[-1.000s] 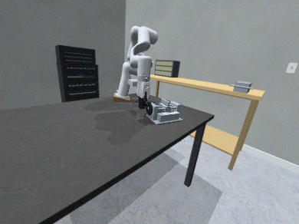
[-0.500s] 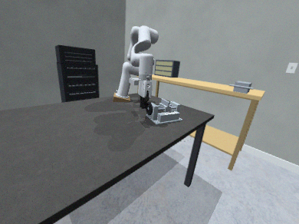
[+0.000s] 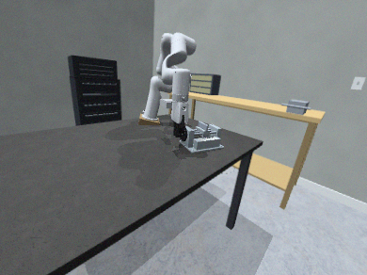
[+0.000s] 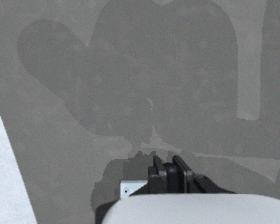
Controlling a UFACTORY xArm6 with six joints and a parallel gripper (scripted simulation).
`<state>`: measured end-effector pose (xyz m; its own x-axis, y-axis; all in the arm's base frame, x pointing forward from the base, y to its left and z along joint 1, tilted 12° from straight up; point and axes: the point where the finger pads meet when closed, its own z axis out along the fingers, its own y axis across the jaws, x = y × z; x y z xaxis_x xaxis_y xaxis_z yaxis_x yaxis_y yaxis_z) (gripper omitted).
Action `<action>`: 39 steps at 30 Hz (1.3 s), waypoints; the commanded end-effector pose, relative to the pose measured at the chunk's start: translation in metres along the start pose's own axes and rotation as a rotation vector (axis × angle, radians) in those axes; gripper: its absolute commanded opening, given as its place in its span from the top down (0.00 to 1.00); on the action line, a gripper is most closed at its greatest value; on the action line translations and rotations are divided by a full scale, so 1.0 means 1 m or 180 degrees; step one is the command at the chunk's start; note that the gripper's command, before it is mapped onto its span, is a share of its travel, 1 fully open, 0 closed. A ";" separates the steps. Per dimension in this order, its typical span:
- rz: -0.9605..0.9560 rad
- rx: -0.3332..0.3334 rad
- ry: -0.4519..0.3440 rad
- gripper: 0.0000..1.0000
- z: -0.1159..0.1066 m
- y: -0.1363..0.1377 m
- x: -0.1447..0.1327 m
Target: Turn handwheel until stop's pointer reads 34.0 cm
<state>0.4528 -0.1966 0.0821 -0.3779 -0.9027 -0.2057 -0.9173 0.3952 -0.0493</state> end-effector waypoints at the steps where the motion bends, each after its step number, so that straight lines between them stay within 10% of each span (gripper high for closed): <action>1: -0.0001 -0.0001 -0.0001 0.94 0.011 -0.005 0.000; 39: -0.0001 -0.0001 -0.0001 0.94 0.041 0.036 0.000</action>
<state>0.4285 -0.1763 0.0376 -0.3781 -0.9025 -0.2062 -0.9177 0.3947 -0.0449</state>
